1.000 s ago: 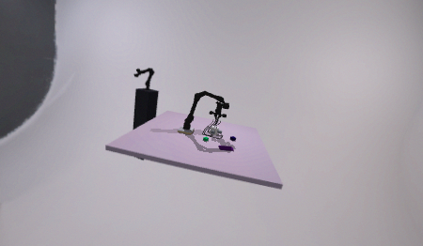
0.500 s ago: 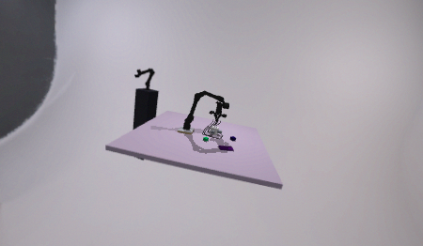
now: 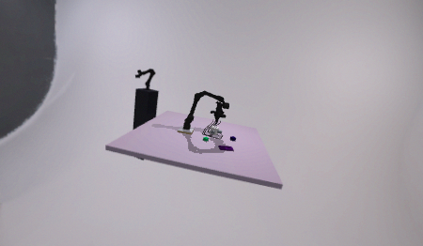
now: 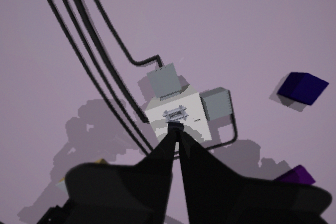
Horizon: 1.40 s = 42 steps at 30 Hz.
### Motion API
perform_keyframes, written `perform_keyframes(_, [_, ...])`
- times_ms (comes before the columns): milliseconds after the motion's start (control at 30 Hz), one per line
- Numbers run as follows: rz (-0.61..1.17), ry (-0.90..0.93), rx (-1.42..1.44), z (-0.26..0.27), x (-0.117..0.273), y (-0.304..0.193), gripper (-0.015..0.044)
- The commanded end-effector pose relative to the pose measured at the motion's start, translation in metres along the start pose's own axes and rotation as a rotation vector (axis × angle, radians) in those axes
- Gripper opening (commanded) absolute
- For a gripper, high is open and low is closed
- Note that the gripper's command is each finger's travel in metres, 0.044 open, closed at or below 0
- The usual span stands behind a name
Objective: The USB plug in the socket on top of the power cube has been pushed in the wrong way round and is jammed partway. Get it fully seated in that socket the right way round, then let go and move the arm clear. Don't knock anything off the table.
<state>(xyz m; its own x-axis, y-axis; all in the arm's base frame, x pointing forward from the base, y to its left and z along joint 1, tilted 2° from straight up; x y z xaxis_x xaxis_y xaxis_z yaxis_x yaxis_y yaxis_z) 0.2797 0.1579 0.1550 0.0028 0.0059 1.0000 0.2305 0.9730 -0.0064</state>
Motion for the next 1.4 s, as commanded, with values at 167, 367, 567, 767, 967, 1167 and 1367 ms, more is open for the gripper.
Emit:
perform_keyframes(167, [0.001, 0.001, -0.247, 0.0003, -0.0005, -0.0003, 0.0])
perform_keyframes(367, [0.002, 0.001, -0.404, 0.0003, -0.0005, -0.0003, 0.0])
perform_keyframes(567, [0.002, 0.001, -0.561, 0.0003, -0.0005, -0.0003, 0.0])
perform_keyframes(767, [0.002, 0.001, -0.718, 0.0003, -0.0005, -0.0003, 0.0])
perform_keyframes(967, [0.002, 0.001, -0.876, 0.0003, -0.0005, -0.0003, 0.0])
perform_keyframes(1167, [0.002, 0.001, -1.033, 0.0003, -0.0005, -0.0003, 0.0])
perform_keyframes(1367, [0.002, 0.0, -1.19, 0.0003, -0.0005, -0.0003, 0.0])
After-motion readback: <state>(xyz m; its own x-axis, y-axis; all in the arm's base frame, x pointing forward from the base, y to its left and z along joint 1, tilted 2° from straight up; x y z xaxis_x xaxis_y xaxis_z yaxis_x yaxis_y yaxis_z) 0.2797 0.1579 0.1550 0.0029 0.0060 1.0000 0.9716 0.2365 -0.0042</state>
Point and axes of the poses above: the point midway between the two fingers, 35 mm back from their tips, its own x axis back along the fingers, its own z axis across the jaws, y = z × x, the point moved 1 cm from there along x, back along the fingers, and after that the axes turned 13 degrees about x, right-handed, at the moved point
